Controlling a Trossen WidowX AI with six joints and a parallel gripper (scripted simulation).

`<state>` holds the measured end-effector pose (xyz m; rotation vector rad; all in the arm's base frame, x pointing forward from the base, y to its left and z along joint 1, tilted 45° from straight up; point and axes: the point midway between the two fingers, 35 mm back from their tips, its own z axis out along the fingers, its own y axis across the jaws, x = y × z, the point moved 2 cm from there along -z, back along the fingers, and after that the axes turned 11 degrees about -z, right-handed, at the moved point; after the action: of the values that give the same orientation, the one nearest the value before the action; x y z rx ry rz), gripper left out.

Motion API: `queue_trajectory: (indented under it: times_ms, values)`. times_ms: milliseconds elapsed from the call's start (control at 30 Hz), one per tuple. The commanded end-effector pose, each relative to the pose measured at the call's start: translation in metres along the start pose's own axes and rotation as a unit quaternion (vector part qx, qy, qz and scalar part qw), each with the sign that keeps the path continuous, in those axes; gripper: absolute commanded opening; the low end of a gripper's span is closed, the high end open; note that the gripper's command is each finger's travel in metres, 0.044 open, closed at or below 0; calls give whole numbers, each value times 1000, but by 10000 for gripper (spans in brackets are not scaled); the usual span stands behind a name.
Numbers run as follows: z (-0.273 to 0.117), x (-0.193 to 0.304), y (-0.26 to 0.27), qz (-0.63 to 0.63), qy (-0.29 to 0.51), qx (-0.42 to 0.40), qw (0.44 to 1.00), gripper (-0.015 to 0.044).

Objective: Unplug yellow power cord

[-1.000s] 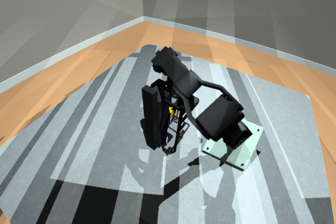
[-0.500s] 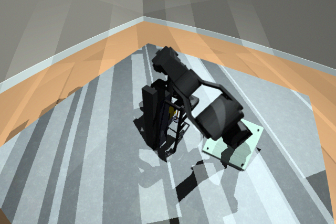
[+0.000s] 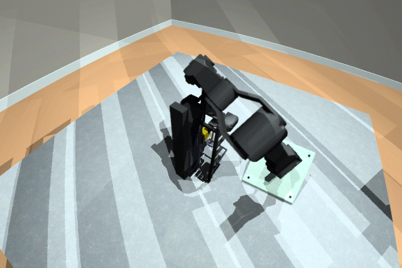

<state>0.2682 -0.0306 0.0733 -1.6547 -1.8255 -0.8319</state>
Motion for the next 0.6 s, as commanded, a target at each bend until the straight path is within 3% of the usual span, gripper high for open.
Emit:
queue_trajectory:
  times_ms: [0,167,567]
  values:
    - [-8,-30,-7,14,-33,5,999,0]
    - [-10,-38,-9,15,-33,5,999,0]
    - [-7,-28,-8,16,-30,5,999,315]
